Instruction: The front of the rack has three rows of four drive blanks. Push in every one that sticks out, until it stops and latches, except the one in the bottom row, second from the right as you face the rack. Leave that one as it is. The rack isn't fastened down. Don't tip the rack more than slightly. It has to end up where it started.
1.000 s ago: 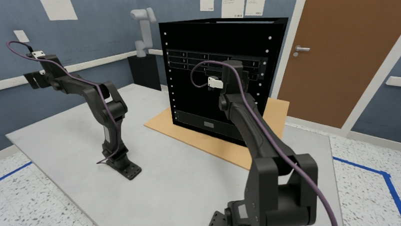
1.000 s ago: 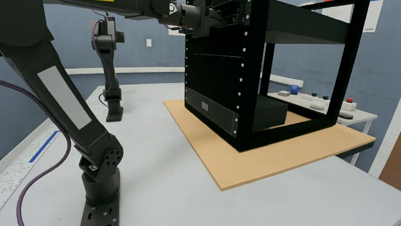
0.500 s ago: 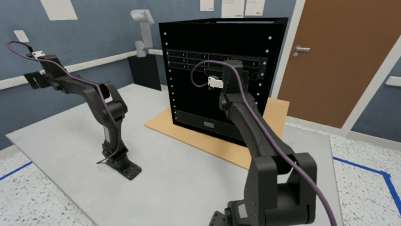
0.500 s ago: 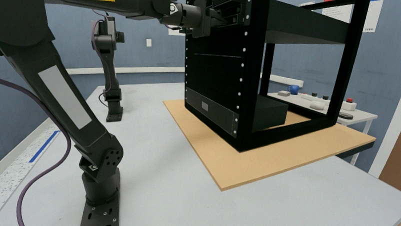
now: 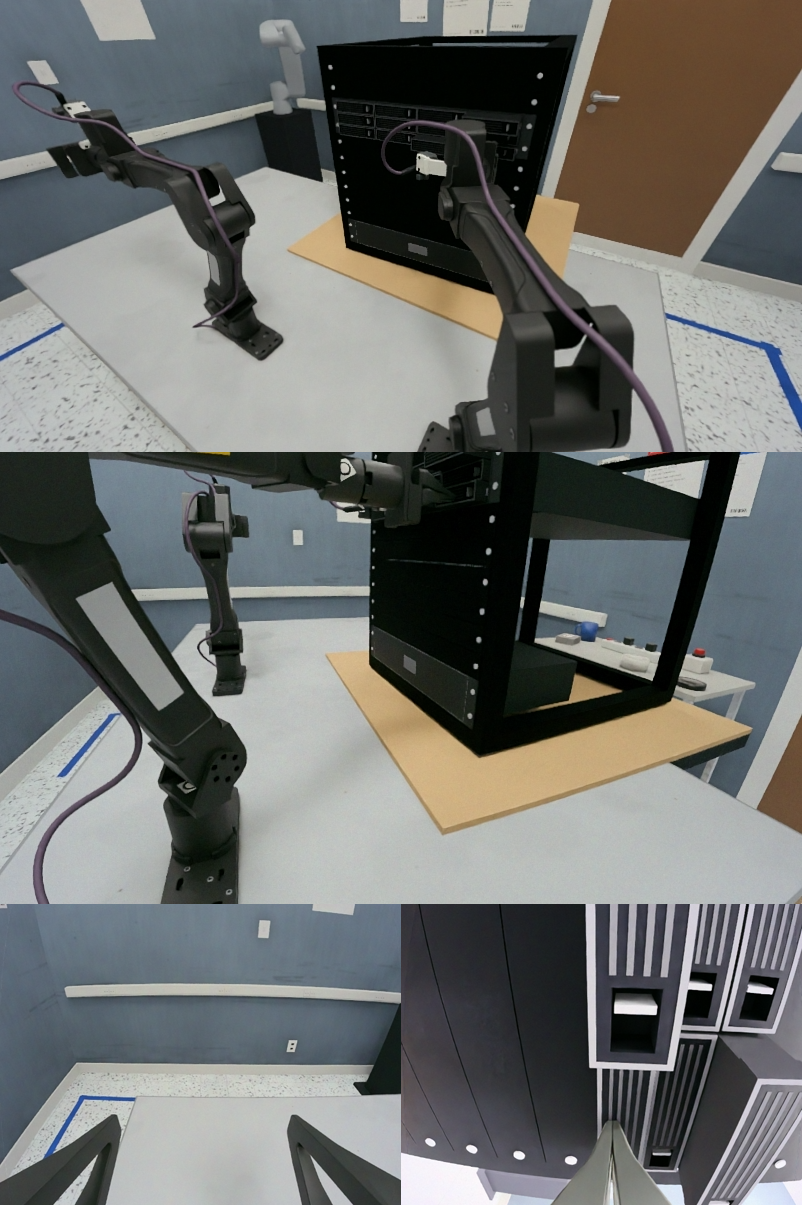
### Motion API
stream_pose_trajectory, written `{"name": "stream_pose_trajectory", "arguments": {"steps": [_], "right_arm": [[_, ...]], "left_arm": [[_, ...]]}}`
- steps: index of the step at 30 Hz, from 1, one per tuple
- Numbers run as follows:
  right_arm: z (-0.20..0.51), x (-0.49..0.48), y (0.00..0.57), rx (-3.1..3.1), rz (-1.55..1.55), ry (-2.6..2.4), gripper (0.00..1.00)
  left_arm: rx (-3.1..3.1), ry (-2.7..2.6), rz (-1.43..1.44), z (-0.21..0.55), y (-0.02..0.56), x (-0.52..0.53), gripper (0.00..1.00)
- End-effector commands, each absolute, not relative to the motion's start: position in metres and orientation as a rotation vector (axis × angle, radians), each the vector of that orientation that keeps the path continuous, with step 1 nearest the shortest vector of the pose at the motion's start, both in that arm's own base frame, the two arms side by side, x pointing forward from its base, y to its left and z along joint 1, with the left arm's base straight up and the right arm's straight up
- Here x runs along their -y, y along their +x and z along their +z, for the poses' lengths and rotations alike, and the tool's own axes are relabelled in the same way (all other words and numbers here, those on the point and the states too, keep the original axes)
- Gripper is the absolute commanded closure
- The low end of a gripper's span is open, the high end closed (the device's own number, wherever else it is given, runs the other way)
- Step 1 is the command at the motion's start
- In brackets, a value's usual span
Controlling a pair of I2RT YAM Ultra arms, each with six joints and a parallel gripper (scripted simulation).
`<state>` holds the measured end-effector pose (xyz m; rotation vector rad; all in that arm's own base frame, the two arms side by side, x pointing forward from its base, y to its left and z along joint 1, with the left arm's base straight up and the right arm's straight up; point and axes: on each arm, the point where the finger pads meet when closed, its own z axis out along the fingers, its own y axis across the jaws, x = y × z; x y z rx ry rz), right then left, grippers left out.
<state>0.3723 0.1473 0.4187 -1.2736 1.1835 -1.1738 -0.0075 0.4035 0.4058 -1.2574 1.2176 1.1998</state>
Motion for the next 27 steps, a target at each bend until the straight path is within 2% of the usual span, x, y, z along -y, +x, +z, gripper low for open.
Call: {"name": "stream_pose_trajectory", "arguments": {"steps": [1, 27], "right_arm": [[0.4426, -0.1446, 0.3760, -1.165, -1.171, -1.203, 1.00], [0.4494, -0.1424, 0.3717, -1.157, -1.169, -1.186, 1.00]], "left_arm": [[-1.199, -1.225, 1.225, 0.4159, -0.0098, -0.3978, 0.00], [-1.199, -1.225, 1.225, 0.4159, -0.0098, -0.3978, 0.00]]}}
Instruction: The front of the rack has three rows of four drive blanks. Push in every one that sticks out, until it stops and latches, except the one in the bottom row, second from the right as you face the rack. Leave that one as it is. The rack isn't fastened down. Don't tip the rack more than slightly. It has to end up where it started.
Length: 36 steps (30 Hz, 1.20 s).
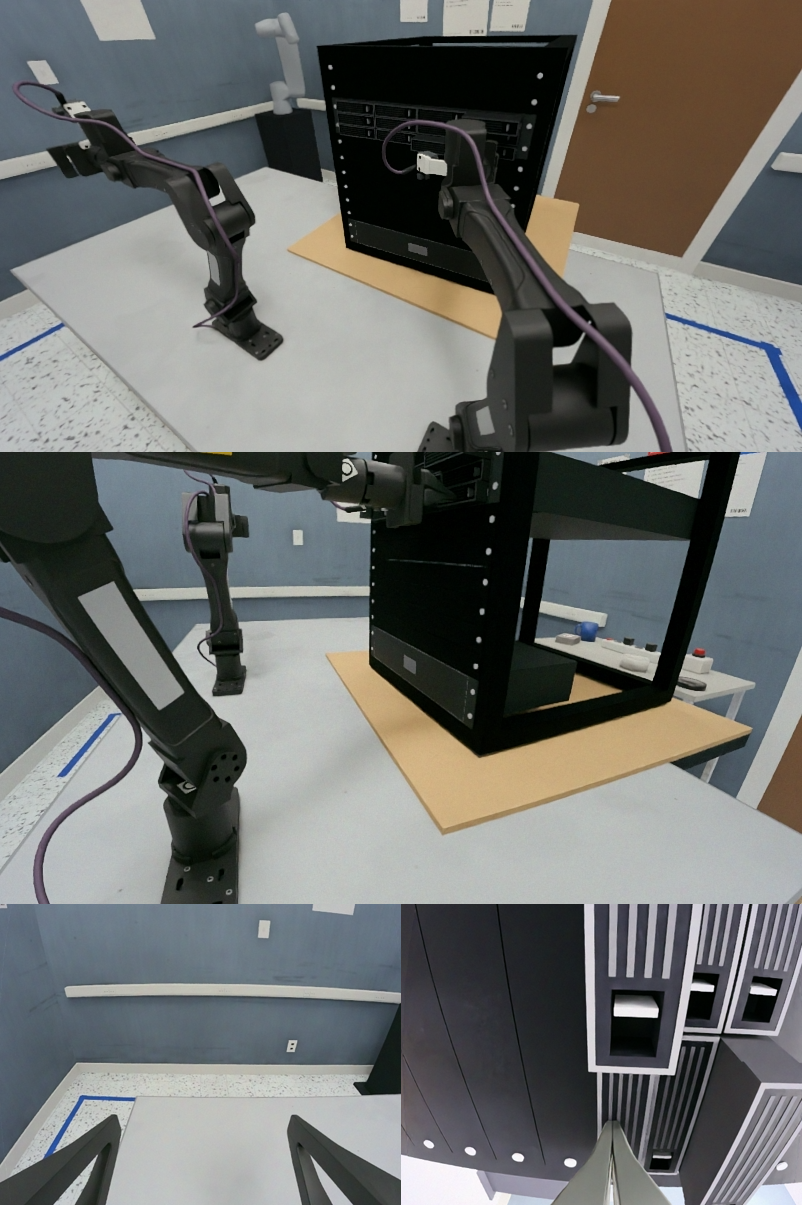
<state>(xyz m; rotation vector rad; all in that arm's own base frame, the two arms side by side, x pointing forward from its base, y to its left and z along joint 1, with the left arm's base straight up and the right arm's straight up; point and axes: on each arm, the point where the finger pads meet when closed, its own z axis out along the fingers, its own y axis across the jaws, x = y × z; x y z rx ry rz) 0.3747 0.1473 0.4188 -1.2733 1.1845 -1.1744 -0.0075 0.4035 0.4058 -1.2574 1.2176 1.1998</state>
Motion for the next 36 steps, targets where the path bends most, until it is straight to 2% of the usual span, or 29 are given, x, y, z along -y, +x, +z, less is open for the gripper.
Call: {"name": "stream_pose_trajectory", "arguments": {"steps": [1, 36], "right_arm": [[0.4492, -0.1424, 0.3720, -1.157, -1.169, -1.186, 1.00], [0.4426, -0.1448, 0.3820, -1.165, -1.171, -1.203, 1.00]], "left_arm": [[-1.199, -1.225, 1.225, 0.4159, -0.0098, -0.3978, 0.00], [-1.199, -1.225, 1.225, 0.4159, -0.0098, -0.3978, 0.00]]}}
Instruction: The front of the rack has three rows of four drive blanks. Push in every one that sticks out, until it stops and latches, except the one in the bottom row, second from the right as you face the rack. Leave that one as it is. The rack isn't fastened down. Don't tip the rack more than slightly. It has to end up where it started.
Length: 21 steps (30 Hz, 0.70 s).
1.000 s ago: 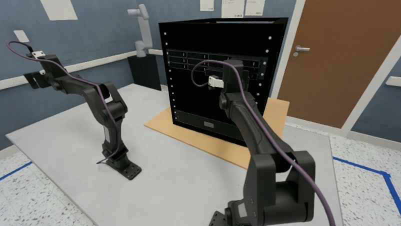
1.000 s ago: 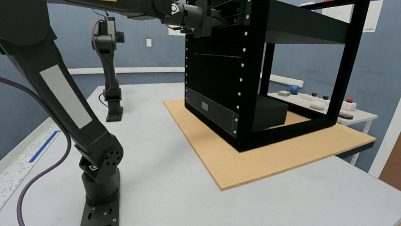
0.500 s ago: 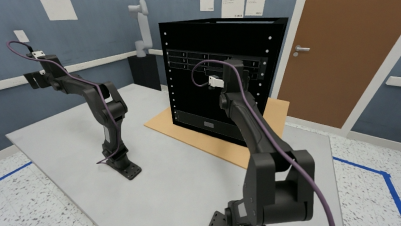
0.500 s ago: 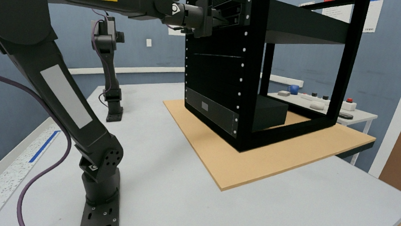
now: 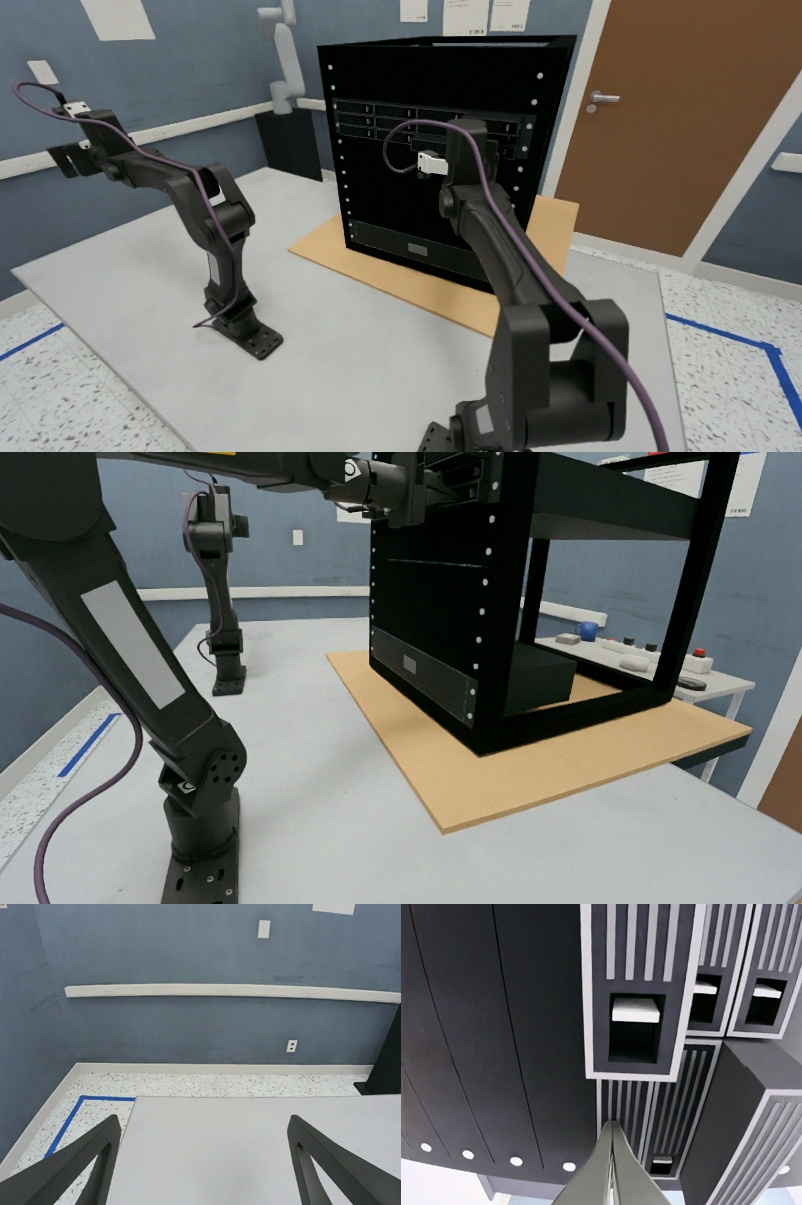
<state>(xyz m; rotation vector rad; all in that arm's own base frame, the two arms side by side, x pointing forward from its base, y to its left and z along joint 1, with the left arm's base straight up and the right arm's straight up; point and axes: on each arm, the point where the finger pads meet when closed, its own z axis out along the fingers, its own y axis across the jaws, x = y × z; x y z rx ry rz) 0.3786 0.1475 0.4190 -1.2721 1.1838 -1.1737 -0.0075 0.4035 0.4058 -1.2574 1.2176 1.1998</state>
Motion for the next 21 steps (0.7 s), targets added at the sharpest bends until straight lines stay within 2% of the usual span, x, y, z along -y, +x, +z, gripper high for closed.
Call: {"name": "stream_pose_trajectory", "arguments": {"steps": [1, 21], "right_arm": [[0.4426, -0.1448, 0.3825, -1.165, -1.171, -1.203, 1.00], [0.4501, -0.1426, 0.3773, -1.155, -1.169, -1.184, 1.00]], "left_arm": [[-1.199, -1.225, 1.225, 0.4159, -0.0098, -0.3978, 0.00], [-1.199, -1.225, 1.225, 0.4159, -0.0098, -0.3978, 0.00]]}}
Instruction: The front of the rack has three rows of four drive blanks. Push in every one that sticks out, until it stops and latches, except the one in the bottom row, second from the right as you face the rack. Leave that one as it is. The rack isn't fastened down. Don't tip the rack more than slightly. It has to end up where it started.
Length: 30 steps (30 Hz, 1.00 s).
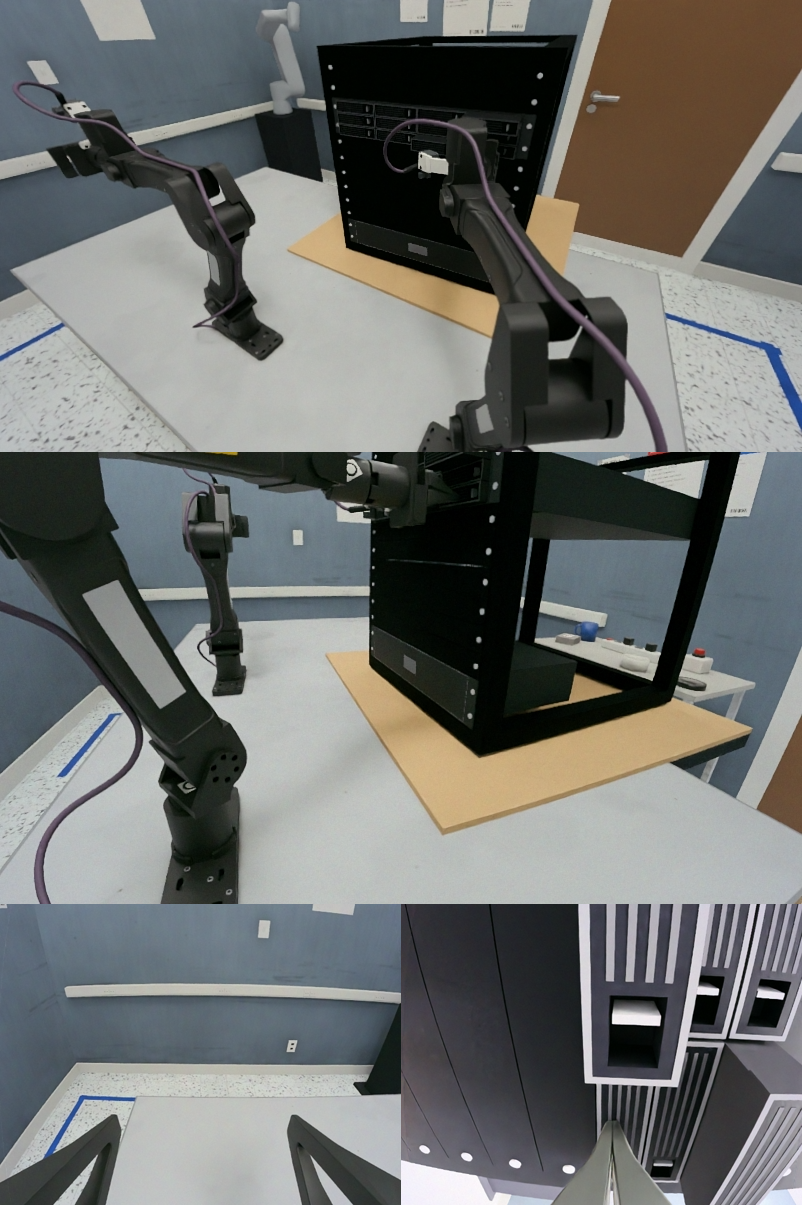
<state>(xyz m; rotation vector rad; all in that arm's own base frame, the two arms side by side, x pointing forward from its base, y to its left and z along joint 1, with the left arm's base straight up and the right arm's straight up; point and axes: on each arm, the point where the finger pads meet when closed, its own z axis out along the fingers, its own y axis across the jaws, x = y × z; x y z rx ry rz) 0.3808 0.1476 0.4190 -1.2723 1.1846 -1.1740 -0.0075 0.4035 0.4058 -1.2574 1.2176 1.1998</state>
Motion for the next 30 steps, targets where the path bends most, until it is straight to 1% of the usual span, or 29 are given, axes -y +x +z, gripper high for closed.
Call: {"name": "stream_pose_trajectory", "arguments": {"steps": [1, 8, 30], "right_arm": [[0.4501, -0.1426, 0.3773, -1.155, -1.169, -1.184, 1.00], [0.4427, -0.1449, 0.3856, -1.165, -1.171, -1.203, 1.00], [0.4427, -0.1450, 0.3872, -1.165, -1.172, -1.203, 1.00]], "left_arm": [[-1.199, -1.225, 1.225, 0.4159, -0.0098, -0.3978, 0.00], [-1.199, -1.225, 1.225, 0.4159, -0.0098, -0.3978, 0.00], [-1.199, -1.225, 1.225, 0.4159, -0.0098, -0.3978, 0.00]]}}
